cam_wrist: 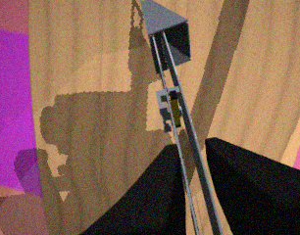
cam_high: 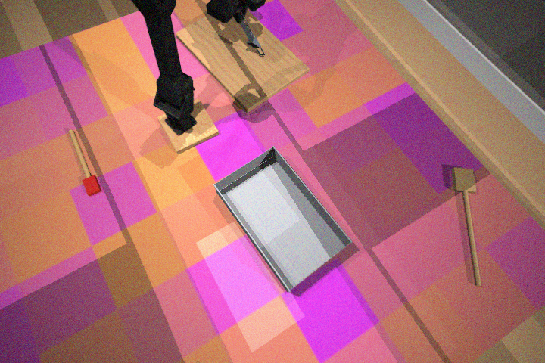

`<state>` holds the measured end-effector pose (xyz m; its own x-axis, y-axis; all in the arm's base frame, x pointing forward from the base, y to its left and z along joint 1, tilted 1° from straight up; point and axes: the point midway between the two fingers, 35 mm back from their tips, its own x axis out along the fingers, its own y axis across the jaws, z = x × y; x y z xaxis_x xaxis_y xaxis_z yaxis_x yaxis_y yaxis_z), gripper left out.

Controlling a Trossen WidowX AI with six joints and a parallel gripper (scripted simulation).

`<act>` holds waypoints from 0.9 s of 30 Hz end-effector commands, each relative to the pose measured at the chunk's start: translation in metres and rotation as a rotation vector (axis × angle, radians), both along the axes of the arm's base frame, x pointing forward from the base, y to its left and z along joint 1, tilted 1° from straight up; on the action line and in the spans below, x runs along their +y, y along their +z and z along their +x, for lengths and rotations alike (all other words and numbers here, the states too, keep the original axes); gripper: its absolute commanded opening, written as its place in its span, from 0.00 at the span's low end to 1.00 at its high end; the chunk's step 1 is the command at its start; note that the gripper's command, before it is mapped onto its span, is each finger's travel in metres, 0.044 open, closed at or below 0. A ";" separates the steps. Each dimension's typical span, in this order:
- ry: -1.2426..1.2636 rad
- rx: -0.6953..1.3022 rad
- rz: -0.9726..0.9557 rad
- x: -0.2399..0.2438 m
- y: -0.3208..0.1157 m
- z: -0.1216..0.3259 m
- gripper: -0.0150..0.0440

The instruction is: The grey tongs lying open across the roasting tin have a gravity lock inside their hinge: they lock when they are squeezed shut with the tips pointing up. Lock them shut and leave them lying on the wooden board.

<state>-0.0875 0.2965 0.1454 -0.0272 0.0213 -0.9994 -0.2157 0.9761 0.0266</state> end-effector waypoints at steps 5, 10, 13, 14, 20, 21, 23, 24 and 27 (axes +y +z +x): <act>-0.004 -0.003 0.003 0.001 -0.013 0.000 0.00; -0.004 -0.003 0.002 0.001 -0.021 0.000 0.00; -0.004 -0.003 0.002 0.001 -0.026 0.000 0.00; -0.004 -0.003 0.002 0.001 -0.027 0.000 0.00; -0.004 -0.003 0.002 0.001 -0.037 -0.001 0.00; -0.004 -0.003 0.001 0.001 -0.039 -0.001 0.00; -0.004 -0.003 0.001 0.001 -0.042 -0.001 0.00; -0.004 -0.003 0.001 0.001 -0.044 -0.001 0.00; -0.004 -0.003 0.001 0.000 -0.048 0.000 0.00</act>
<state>-0.0883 0.2964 0.1015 -0.0278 0.0199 -0.9994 -0.2152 0.9762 0.0254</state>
